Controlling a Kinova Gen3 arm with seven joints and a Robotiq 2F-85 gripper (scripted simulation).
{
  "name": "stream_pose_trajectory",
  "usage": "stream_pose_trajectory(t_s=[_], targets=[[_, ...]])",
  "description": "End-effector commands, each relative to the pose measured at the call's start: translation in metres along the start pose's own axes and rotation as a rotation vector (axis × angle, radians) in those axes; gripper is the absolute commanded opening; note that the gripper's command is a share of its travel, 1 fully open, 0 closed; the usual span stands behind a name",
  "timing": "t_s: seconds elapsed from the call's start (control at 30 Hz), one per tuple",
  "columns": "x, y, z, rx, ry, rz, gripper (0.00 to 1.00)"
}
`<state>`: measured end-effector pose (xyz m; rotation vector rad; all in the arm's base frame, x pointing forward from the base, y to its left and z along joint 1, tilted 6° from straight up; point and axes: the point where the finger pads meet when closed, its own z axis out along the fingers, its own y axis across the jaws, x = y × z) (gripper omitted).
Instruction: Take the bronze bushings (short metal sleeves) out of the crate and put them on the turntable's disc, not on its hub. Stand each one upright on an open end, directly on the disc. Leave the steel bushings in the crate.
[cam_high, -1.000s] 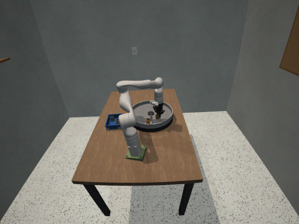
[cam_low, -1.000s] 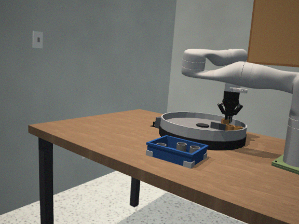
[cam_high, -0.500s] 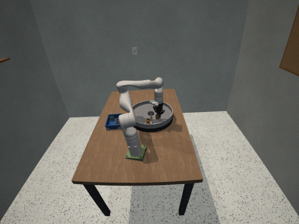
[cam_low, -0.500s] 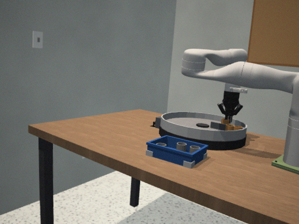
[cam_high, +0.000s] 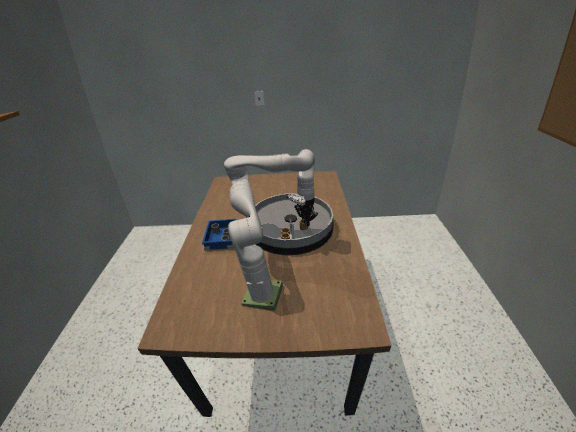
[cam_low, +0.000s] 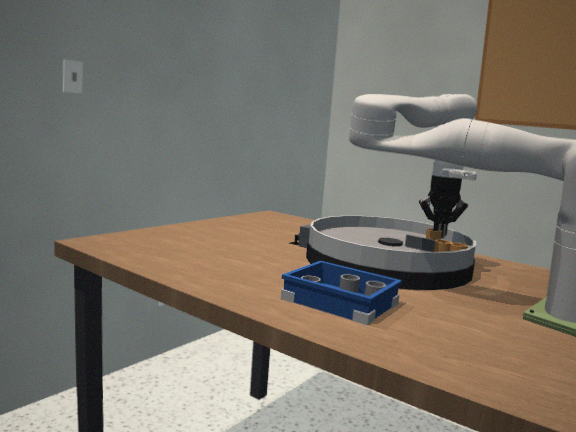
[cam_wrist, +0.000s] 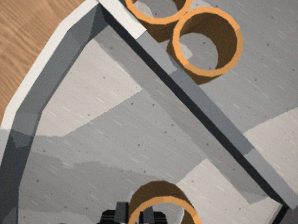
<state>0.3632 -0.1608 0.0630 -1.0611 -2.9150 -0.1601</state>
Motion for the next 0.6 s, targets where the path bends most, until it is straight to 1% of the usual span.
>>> stream_pose_trajectory(t_s=[0.0,0.57], targets=[[-0.0006,-0.0005,0.0019,0.002,-0.005,-0.010,0.00],[-0.0006,-0.0006,0.0065,0.002,-0.005,-0.010,0.00]])
